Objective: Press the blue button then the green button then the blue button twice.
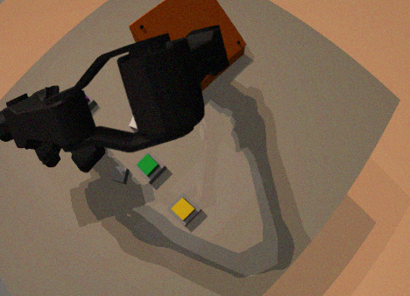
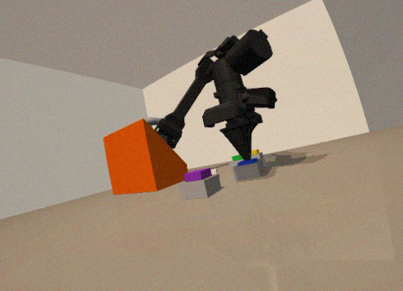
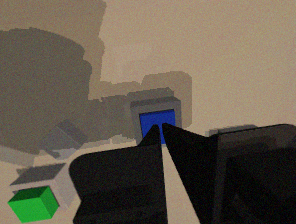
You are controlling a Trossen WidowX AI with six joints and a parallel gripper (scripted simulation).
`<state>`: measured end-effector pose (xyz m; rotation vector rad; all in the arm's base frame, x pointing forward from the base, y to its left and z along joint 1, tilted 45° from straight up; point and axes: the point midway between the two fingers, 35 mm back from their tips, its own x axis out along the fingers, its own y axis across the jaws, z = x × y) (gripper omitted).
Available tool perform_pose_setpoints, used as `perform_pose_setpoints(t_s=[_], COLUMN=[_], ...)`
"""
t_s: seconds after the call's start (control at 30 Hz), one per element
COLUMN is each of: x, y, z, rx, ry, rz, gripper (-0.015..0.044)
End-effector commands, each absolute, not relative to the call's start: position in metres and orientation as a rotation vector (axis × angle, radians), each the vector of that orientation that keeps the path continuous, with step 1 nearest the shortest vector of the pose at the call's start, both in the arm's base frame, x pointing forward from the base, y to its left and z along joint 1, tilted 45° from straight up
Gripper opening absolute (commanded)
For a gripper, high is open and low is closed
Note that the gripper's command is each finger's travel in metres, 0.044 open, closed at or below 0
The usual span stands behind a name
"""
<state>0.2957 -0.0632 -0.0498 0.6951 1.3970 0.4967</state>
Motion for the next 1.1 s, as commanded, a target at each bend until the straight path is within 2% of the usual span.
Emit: perform_pose_setpoints(t_s=[0.0,0.37,0.63,0.87,1.07], x=[0.295,0.295,0.291,0.303,0.286], y=[-0.061,-0.061,-0.085,-0.042,0.015], z=[-0.051,-0.051,-0.026,0.055,0.139], rx=[0.702,0.702,0.701,0.694,0.699], ry=[1.400,1.400,1.401,1.406,1.404], rz=[0.499,0.499,0.497,0.483,0.488], gripper=[0.0020,0.0020,0.0020,0.0204,0.0361])
